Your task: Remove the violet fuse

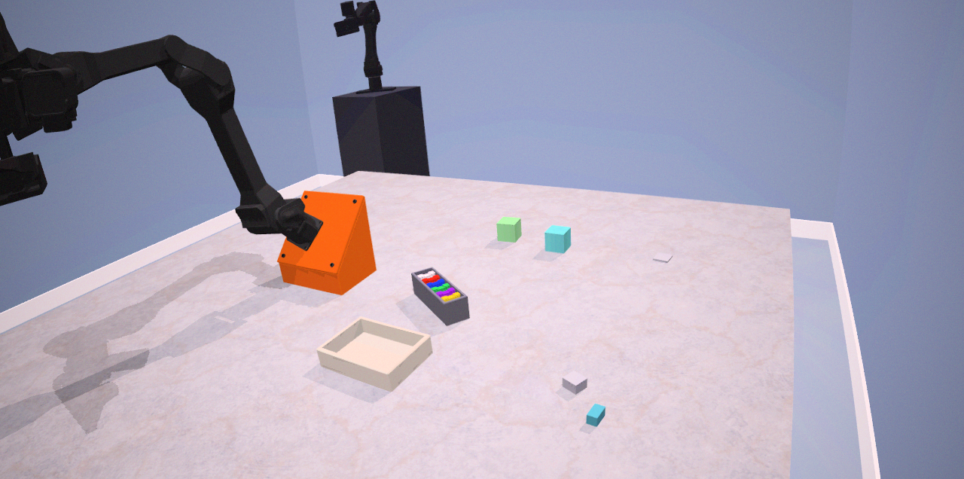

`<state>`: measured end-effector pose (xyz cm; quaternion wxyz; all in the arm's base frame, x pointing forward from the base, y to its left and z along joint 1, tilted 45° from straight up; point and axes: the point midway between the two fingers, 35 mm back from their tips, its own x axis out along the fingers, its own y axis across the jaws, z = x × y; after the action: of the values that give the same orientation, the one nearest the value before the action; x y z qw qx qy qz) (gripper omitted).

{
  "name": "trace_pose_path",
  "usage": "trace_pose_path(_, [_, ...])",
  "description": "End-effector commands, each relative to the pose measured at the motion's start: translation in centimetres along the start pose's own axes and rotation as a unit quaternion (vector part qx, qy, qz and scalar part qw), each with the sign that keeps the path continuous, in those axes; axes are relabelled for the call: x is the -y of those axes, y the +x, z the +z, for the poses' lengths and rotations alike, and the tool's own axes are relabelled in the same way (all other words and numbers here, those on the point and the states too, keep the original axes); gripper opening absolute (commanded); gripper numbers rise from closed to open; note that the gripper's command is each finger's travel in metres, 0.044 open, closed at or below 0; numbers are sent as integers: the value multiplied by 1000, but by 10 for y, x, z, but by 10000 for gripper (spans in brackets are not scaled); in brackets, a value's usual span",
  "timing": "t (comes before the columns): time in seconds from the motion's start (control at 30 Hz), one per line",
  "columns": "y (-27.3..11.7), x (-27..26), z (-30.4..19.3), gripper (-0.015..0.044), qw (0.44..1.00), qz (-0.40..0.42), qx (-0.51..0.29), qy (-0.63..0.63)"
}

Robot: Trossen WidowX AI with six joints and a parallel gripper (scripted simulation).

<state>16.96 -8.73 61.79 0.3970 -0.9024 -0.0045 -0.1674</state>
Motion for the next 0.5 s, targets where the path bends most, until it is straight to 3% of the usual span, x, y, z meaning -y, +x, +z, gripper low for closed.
trace_pose_path(0.0, [0, -1, 0, 374, 1000, 0, 0, 3])
trace_pose_path(0.37, [61, -98, 17, 85, 963, 70, 12, 259])
trace_pose_path(0.47, [85, -136, 40, 70, 934, 117, 19, 337])
